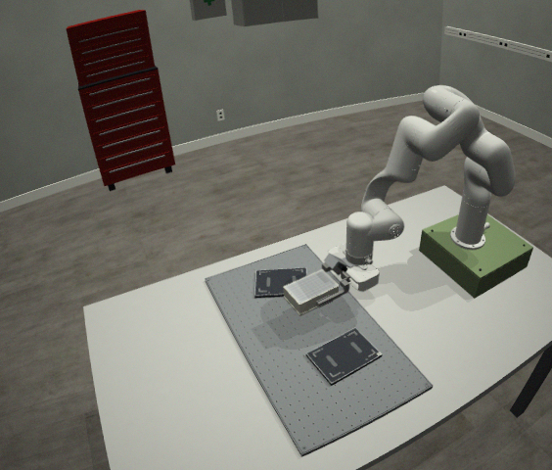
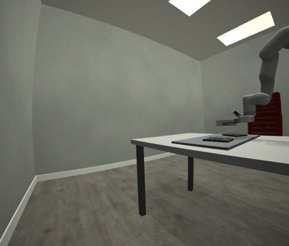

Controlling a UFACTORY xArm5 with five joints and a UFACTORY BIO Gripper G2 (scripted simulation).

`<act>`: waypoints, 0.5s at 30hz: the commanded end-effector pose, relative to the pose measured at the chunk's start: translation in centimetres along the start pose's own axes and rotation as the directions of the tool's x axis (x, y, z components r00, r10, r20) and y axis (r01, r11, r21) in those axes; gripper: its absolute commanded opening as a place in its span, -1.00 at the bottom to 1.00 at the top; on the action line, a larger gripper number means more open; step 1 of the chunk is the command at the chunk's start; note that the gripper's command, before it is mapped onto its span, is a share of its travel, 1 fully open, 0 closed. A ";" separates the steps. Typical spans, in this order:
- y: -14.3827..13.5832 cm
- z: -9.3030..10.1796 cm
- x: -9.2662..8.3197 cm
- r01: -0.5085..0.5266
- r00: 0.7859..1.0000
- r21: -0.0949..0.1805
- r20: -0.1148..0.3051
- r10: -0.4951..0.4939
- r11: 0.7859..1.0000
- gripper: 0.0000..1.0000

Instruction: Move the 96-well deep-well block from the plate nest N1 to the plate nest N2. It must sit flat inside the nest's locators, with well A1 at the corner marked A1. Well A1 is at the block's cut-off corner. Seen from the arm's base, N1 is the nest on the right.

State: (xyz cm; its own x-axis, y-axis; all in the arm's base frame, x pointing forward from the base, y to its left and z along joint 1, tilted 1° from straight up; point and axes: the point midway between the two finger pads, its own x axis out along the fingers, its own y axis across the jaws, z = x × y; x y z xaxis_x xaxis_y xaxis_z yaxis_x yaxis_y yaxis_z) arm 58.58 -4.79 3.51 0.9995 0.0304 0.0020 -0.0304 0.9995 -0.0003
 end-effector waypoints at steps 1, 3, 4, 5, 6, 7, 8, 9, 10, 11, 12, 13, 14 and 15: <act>1.9 0.2 0.2 0.001 1.000 0.013 0.006 -0.001 1.000 -1.00; 2.5 0.2 0.2 0.001 1.000 0.013 0.006 -0.001 1.000 -1.00; 2.9 0.2 0.2 0.001 1.000 0.013 0.006 -0.001 1.000 -1.00; 3.2 0.2 0.2 0.001 1.000 0.013 0.006 -0.001 1.000 -1.00; 3.5 0.2 0.2 0.001 1.000 0.013 0.006 -0.001 1.000 -1.00; 3.9 0.2 0.2 0.001 1.000 0.013 0.006 -0.001 1.000 -1.00; 3.9 0.2 0.2 0.001 1.000 0.013 0.006 -0.001 1.000 -1.00; 3.9 0.2 0.2 0.001 1.000 0.013 0.006 -0.001 1.000 -1.00; 4.2 0.2 0.2 0.001 1.000 0.013 0.006 -0.001 1.000 -1.00; 4.5 0.2 0.2 0.001 1.000 0.013 0.006 -0.001 1.000 -1.00; 4.9 0.2 0.2 0.001 1.000 0.013 0.006 -0.001 1.000 -1.00; 5.2 0.2 0.2 0.001 1.000 0.013 0.006 -0.001 1.000 -1.00; 5.6 0.2 0.3 0.001 1.000 0.013 0.006 -0.001 1.000 -1.00; 5.9 0.3 0.3 0.001 1.000 0.013 0.006 -0.001 1.000 -1.00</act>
State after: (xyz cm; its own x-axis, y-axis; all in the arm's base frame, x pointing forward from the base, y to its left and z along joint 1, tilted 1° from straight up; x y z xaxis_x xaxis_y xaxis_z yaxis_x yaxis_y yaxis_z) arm 58.54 -0.39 3.57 0.9995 0.0302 0.0035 -0.0302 0.9995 -0.0002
